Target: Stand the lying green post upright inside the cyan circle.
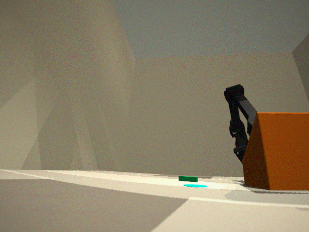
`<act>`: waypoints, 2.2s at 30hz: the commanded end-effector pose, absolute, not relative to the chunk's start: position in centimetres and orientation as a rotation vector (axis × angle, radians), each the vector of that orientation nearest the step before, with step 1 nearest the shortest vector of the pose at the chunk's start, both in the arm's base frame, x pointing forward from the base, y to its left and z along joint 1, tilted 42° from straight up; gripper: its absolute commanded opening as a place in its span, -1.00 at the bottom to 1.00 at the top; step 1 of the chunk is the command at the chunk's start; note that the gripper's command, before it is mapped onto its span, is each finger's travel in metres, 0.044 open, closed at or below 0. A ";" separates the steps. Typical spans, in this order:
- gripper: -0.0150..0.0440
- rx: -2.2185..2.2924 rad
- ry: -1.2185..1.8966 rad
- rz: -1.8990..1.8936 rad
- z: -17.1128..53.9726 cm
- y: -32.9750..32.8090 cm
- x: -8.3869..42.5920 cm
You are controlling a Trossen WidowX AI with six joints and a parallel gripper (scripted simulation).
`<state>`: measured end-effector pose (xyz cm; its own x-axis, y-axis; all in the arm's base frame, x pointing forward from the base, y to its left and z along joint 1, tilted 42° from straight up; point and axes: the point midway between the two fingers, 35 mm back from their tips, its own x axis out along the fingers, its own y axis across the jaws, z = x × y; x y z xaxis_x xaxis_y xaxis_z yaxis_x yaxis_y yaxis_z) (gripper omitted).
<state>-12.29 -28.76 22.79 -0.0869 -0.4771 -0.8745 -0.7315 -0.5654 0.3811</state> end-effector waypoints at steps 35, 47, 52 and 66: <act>0.30 -2.227 -0.918 3.108 16.0 -27.0 12.1; 0.30 -1.667 -2.127 3.324 14.2 -21.7 19.0; 0.30 -1.244 -2.646 3.301 13.6 -19.0 21.3; 0.30 0.341 -3.663 2.793 12.7 -11.3 25.7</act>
<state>25.31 -12.47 12.98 -0.1015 -0.6370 -0.7641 0.6305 0.5530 -0.5447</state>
